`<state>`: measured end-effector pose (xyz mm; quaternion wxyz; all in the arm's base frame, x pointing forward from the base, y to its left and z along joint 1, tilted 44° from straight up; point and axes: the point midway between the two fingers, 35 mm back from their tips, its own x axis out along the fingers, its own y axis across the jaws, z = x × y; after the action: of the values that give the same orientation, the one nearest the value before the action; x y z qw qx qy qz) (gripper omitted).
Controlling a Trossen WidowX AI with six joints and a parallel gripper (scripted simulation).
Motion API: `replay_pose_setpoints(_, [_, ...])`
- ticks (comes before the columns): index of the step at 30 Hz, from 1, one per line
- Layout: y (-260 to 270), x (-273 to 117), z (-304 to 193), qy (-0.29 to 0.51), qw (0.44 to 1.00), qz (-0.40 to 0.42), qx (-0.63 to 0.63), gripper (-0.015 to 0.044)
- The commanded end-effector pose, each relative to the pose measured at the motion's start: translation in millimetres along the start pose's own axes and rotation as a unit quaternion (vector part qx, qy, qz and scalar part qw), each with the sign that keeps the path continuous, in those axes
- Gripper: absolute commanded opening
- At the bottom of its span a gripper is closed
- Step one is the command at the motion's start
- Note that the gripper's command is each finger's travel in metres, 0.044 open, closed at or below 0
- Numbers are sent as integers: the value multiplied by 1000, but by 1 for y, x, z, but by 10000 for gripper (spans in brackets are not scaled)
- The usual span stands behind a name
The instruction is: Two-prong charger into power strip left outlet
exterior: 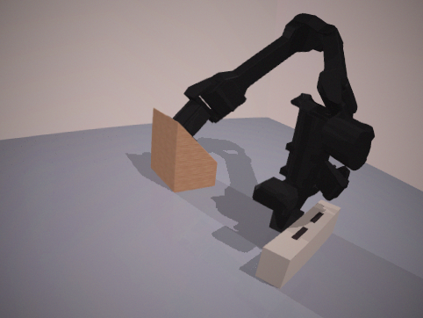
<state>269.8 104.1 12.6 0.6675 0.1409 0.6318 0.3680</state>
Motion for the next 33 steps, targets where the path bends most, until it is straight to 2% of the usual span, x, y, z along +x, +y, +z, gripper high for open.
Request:
replay_pose_setpoints(1, [1,-1,2,-1,1000,2,3,0])
replay_pose_setpoints(33, [1,-1,13,-1,1000,2,2,0])
